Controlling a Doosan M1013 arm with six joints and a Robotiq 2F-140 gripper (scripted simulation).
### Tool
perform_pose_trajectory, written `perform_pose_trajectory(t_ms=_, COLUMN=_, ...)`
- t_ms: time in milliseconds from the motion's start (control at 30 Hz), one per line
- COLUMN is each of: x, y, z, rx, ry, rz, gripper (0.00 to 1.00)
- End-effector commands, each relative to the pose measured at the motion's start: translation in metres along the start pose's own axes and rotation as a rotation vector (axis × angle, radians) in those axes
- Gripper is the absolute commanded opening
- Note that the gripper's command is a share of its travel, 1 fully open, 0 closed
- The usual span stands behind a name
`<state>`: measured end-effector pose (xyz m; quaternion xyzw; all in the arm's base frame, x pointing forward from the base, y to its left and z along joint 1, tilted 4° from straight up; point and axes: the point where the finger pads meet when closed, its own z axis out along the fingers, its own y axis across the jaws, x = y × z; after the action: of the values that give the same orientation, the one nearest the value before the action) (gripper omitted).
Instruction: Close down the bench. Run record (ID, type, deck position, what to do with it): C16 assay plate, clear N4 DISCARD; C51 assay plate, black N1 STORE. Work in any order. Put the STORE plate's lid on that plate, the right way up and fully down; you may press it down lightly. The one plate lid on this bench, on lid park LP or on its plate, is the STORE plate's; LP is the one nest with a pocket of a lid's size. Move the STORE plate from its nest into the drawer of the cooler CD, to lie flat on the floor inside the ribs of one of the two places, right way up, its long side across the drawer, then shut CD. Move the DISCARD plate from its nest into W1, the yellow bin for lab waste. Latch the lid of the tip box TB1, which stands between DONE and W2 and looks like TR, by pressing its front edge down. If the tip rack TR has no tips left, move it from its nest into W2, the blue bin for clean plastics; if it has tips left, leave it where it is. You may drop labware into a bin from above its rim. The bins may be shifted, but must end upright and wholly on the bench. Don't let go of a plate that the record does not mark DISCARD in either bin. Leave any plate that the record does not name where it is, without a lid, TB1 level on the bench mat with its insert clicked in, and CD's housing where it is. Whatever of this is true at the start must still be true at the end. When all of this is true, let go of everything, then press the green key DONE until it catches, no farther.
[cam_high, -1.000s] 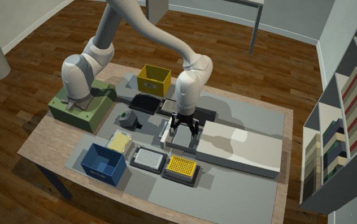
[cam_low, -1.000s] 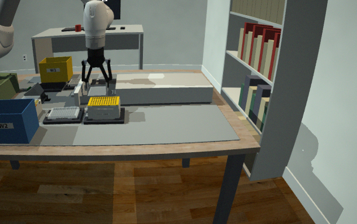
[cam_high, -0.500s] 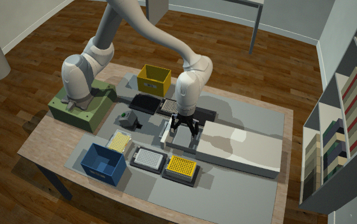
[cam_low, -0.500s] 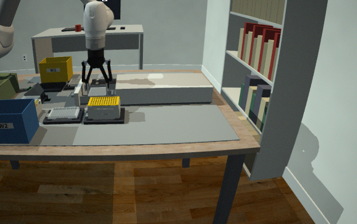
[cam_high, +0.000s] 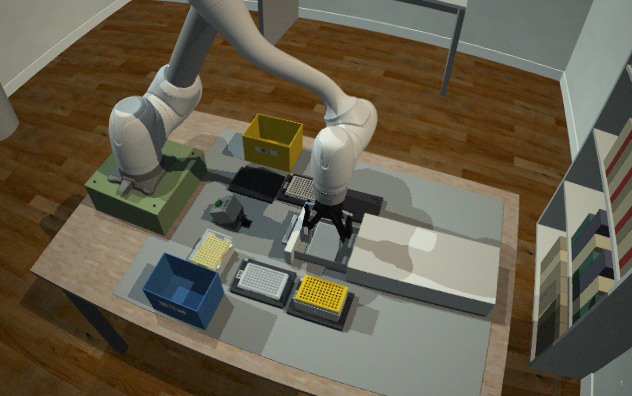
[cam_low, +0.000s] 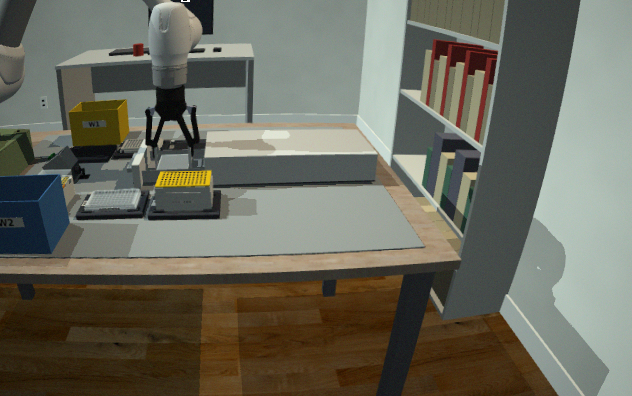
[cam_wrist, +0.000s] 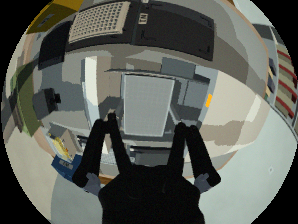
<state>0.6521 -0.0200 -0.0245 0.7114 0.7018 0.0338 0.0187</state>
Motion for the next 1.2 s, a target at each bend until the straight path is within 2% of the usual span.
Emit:
perform_pose_trajectory(t_ms=0, x=0.0001, y=0.0, z=0.0004, rx=0.001, ry=0.0, rz=0.0, gripper=0.0)
perform_pose_trajectory(t_ms=1167, x=0.0001, y=0.0036, z=0.0004, rx=0.001, ry=0.0, rz=0.0, gripper=0.0)
